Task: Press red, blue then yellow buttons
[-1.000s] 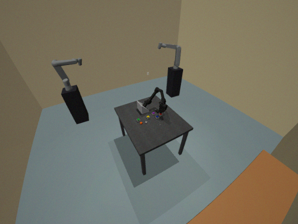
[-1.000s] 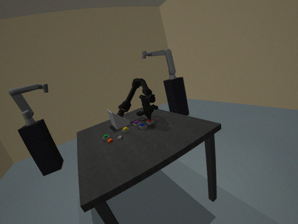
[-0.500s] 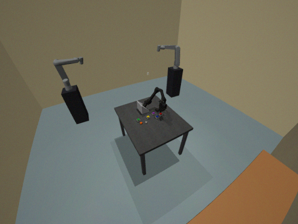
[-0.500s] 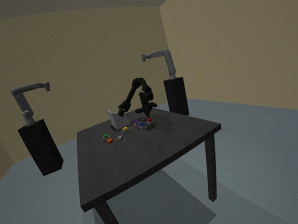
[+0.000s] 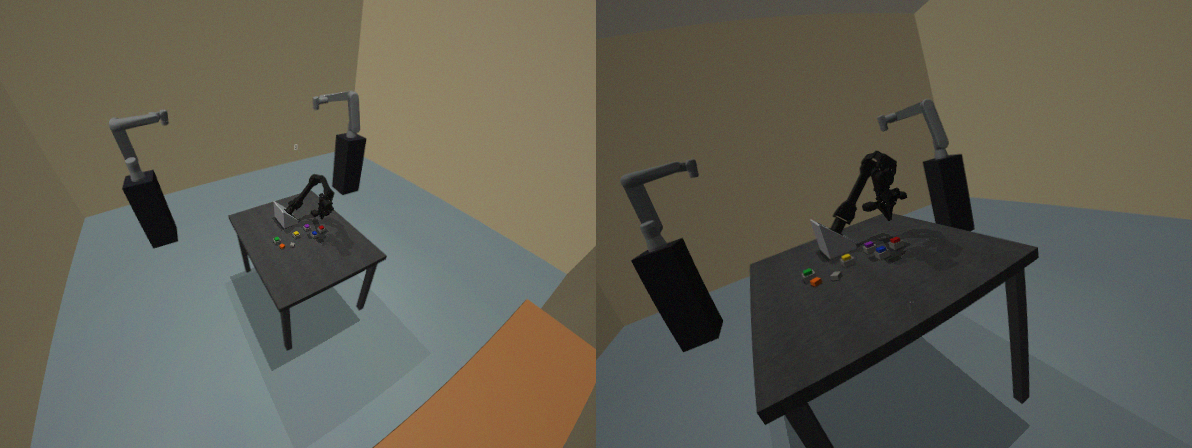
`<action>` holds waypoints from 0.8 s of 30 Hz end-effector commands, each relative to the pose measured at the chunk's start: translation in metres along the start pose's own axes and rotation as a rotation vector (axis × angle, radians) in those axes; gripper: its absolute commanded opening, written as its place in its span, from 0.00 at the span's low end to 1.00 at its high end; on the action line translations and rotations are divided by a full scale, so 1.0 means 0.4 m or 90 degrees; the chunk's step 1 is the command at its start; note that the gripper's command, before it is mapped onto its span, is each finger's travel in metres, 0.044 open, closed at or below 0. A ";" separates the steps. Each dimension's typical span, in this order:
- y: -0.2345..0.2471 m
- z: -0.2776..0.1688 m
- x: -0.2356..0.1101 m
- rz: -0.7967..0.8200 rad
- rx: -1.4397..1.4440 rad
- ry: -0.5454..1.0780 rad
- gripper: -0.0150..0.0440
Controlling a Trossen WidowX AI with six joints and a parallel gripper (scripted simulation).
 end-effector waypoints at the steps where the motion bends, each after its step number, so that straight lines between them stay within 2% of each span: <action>1: -0.078 0.038 -0.008 -0.004 0.004 0.000 0.29; 4: -0.186 0.070 -0.008 -0.003 0.004 0.000 0.29; 6: -0.210 0.074 -0.008 -0.002 0.004 0.000 0.29; 11: -0.211 0.075 -0.002 -0.002 0.004 0.000 0.29; 16: -0.210 0.075 0.139 -0.001 0.003 0.000 0.29; 24: -0.210 0.074 0.151 -0.001 0.003 0.000 0.29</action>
Point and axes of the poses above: the point midway between the two fingers, 35 mm back from their tips, its own x axis out along the fingers, its own y axis across the jaws, z = x × y, the point moved 8 cm from there along -x, back along the fingers
